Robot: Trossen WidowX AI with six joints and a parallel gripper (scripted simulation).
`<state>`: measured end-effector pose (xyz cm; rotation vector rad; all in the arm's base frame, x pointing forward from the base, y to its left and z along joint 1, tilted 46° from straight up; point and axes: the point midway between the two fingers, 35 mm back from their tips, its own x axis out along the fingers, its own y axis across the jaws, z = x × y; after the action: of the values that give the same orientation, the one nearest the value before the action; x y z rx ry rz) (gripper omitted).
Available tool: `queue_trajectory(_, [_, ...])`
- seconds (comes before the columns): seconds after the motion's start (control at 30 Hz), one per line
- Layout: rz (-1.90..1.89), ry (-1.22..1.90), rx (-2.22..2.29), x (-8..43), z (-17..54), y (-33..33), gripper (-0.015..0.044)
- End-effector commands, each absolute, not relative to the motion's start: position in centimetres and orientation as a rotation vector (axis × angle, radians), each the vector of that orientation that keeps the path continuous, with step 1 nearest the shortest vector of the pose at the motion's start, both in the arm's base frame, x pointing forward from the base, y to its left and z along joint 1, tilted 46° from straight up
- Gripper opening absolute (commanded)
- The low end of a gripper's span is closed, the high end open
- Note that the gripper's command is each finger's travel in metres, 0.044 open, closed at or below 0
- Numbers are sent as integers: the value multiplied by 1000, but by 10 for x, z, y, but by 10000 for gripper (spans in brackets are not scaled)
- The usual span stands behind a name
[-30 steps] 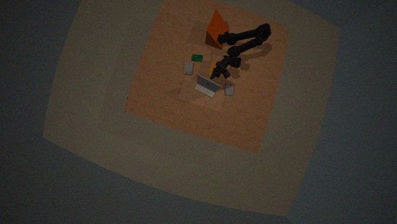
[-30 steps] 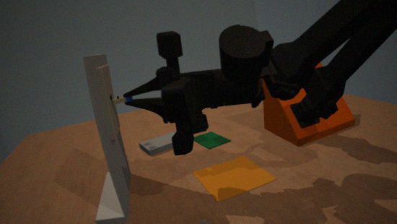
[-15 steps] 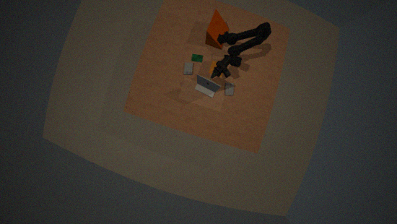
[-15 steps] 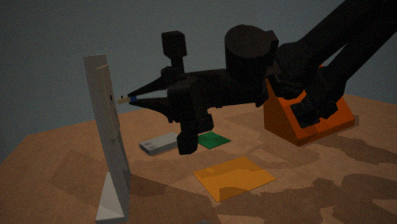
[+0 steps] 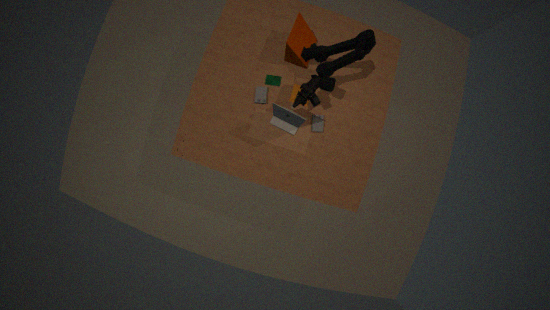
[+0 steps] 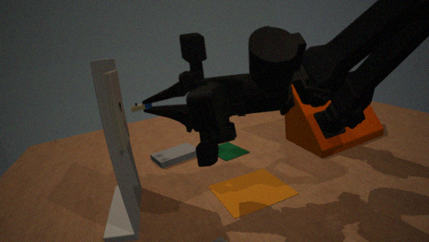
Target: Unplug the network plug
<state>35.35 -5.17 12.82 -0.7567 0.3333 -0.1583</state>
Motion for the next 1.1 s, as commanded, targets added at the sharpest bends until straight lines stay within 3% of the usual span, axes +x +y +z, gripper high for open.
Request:
queue_trajectory(0.0, [-159, 337, -758, 351, 128, -52, 0])
queue_trajectory(1.07, [-159, 338, -757, 338, 130, -49, 0])
